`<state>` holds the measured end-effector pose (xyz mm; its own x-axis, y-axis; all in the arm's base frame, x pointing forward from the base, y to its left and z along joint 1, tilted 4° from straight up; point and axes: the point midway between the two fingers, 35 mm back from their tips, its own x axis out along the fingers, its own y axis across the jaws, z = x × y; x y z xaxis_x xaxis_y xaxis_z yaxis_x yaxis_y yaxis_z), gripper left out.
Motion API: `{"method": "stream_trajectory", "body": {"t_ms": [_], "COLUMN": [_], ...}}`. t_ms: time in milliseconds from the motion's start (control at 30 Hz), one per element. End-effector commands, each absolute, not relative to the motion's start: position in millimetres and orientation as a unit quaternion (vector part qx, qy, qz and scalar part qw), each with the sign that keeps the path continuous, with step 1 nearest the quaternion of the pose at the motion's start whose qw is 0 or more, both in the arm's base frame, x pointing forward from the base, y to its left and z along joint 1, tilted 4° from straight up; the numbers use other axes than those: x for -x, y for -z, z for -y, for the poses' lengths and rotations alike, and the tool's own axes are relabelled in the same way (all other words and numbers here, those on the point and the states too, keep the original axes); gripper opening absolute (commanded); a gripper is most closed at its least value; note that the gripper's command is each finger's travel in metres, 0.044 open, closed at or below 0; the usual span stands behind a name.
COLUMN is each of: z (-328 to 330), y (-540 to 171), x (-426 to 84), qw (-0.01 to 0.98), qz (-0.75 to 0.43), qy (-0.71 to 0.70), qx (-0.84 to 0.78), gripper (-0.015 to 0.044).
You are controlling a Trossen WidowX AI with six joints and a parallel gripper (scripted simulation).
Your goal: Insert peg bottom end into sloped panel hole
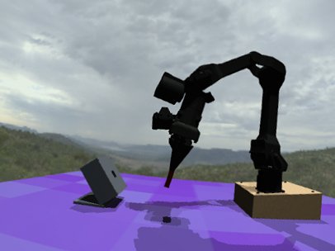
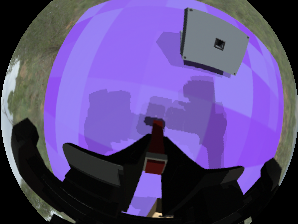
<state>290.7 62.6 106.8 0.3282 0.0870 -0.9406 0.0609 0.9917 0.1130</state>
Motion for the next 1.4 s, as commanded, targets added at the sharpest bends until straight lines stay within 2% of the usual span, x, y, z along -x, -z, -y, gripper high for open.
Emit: {"method": "stream_trajectory", "body": {"t_ms": [0, 1367], "z": [-58.6, -19.6], "y": [-105.7, -114.0], "x": [-292.9, -317.2], "qw": [0.821, 0.9], "qz": [-0.567, -0.431], "qy": [-0.012, -0.013], "qx": [-0.066, -0.062], "gripper": [0.0, 0.0]}}
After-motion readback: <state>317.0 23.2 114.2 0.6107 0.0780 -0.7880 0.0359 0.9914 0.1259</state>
